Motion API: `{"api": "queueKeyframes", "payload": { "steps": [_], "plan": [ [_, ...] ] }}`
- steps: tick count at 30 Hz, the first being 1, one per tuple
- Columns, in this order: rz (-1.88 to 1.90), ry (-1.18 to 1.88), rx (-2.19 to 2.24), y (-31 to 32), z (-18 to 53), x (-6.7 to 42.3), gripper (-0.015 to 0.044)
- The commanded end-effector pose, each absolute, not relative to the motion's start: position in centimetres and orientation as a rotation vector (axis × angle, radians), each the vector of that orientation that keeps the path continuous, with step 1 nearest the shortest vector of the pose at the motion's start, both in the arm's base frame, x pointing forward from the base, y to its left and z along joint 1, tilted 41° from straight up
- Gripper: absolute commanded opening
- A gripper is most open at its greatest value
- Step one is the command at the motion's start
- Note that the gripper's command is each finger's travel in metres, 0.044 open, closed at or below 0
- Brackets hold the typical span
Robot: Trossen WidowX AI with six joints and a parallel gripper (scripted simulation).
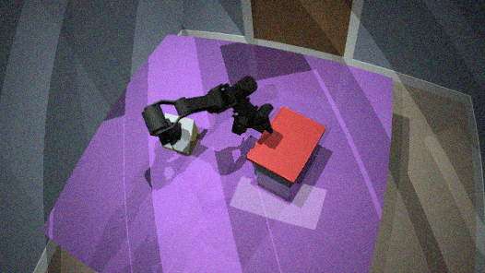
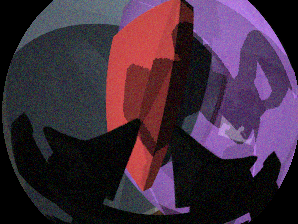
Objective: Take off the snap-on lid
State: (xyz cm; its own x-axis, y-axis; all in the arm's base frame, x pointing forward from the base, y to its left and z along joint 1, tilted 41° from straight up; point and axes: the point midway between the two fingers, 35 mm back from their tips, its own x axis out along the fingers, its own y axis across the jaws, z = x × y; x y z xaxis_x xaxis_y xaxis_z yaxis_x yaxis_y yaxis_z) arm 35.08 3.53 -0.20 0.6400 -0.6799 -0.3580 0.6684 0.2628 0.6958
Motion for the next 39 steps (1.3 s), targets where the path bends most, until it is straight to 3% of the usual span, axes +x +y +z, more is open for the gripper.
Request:
{"api": "queueKeyframes", "payload": {
  "steps": [1,39],
  "plan": [
    [-0.903,-0.021,0.935,3.91,0.16,35.10,0.0000],
    [-0.903,-0.021,0.935,4.40,0.75,35.08,0.0000]
  ]
}}
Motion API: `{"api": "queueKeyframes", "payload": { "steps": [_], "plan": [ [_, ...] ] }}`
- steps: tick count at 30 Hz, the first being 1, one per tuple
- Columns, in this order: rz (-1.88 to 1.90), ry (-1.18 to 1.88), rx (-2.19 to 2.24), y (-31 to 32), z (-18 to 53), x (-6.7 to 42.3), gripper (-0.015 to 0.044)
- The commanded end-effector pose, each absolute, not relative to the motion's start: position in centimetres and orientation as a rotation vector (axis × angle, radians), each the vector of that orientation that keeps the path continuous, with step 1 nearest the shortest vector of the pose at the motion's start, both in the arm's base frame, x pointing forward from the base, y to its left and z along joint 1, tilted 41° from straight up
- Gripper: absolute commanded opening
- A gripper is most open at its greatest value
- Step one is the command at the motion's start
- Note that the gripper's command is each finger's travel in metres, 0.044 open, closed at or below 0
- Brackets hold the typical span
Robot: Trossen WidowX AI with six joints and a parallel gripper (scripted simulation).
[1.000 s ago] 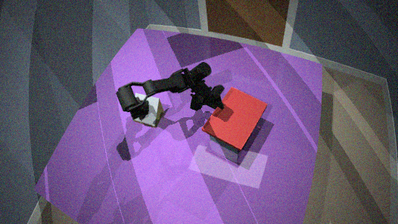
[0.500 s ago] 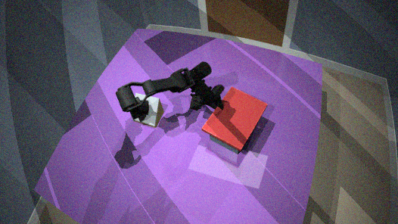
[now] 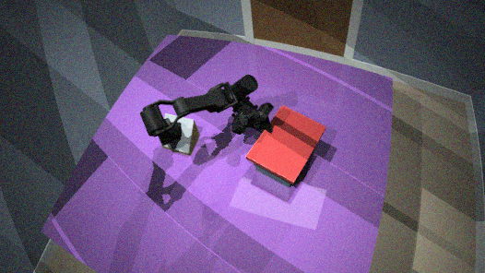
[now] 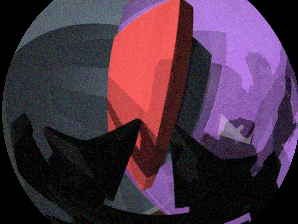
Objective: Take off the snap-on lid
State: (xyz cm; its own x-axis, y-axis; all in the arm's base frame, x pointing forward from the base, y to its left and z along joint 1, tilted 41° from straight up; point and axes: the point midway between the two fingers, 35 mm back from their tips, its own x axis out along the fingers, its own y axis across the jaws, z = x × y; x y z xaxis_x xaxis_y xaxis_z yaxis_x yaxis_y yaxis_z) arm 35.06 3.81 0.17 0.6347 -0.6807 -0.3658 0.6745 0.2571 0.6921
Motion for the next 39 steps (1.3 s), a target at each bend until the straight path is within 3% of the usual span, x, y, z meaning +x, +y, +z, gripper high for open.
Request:
{"api": "queueKeyframes", "payload": {
  "steps": [1,39],
  "plan": [
    [-0.903,-0.021,0.935,4.42,0.76,35.08,0.0000],
    [-0.910,-0.011,0.932,4.39,0.80,35.16,0.0000]
  ]
}}
